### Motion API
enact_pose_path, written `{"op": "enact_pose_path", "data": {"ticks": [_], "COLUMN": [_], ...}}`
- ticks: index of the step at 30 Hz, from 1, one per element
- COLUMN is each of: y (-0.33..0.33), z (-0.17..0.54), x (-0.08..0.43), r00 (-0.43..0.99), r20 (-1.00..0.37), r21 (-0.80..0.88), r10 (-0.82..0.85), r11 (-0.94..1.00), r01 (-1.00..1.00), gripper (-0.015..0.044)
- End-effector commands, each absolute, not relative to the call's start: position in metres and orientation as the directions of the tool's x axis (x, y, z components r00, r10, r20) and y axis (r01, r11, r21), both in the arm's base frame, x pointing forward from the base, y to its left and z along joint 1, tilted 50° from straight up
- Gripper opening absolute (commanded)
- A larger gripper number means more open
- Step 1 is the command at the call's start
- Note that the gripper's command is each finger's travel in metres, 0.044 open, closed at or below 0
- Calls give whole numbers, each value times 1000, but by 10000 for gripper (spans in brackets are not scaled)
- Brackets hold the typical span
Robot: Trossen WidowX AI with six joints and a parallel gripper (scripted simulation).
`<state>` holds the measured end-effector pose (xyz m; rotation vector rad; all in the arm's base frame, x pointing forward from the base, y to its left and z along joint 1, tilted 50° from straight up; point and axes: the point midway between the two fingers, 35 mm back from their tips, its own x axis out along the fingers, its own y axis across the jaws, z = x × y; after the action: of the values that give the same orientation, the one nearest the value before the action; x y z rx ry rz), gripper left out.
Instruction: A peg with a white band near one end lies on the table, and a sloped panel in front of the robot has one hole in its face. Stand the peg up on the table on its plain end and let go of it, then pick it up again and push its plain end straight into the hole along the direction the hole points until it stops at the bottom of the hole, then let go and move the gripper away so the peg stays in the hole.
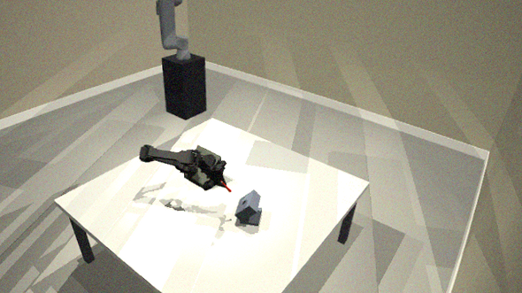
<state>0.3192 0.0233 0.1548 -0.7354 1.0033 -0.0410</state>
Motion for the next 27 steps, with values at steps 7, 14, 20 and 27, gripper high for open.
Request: {"op": "enact_pose_path", "data": {"ticks": [7,14,20,27], "y": [23,20,18,14], "z": [155,149,144,137], "x": [329,340,349,359], "r00": [589,602,613,626], "r20": [-735,-728,-722,-713], "r21": [-580,-582,-584,-587], "r10": [-335,-327,-321,-315], "r11": [760,760,758,756], "r01": [-292,-291,-290,-288], "gripper": [0,0,0,0]}}
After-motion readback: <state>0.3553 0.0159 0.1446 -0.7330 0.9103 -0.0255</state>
